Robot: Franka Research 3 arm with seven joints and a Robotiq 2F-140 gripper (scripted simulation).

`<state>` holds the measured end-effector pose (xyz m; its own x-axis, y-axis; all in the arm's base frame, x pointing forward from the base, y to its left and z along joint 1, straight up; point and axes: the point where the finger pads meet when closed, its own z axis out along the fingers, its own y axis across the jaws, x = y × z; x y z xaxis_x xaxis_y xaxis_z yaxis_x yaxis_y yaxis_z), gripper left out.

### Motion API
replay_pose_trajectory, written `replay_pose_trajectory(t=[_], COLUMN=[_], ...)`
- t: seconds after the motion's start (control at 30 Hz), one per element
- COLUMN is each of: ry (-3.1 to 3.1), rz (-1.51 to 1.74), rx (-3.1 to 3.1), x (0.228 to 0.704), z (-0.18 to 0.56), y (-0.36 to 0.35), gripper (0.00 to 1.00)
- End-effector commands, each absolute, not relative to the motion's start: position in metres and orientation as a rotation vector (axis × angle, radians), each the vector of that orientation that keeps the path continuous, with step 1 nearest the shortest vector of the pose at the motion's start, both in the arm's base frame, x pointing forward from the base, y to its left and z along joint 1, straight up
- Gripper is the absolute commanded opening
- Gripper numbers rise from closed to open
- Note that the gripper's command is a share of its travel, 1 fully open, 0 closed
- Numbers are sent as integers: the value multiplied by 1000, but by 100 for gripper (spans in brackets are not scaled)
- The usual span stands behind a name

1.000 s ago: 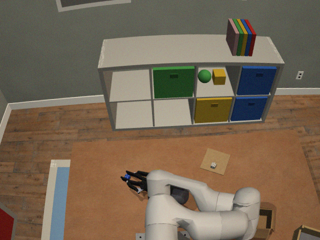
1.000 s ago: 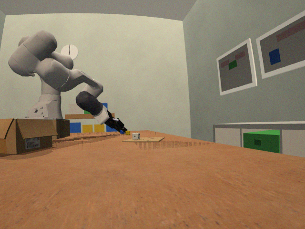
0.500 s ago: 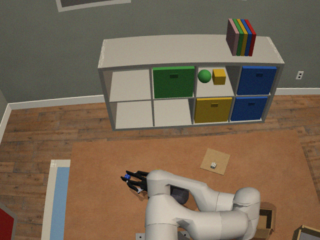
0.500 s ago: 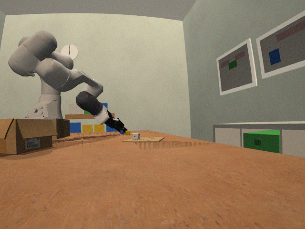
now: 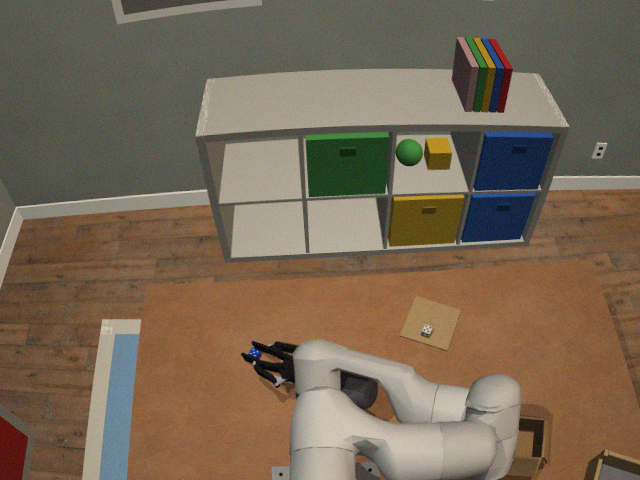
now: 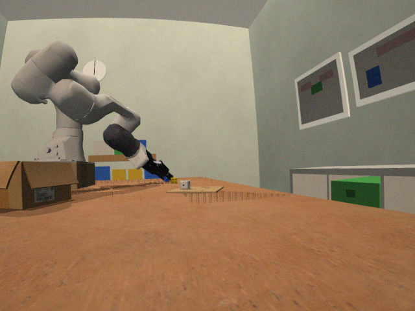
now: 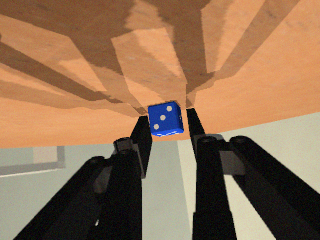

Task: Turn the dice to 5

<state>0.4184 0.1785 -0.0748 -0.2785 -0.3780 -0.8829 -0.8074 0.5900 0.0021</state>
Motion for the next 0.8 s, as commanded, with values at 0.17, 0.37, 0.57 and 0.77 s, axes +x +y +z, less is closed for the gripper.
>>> replay_pose_trajectory(t=[0.17,0.37,0.57,0.77], ry=[1876,1876,1876,1876], rz=[578,578,578,578], rx=[-961,-961,-961,-961], x=[418,415,404,394], z=[-75,-72,-62,-53], y=[180,176,161,148], gripper=[32,32,32,32])
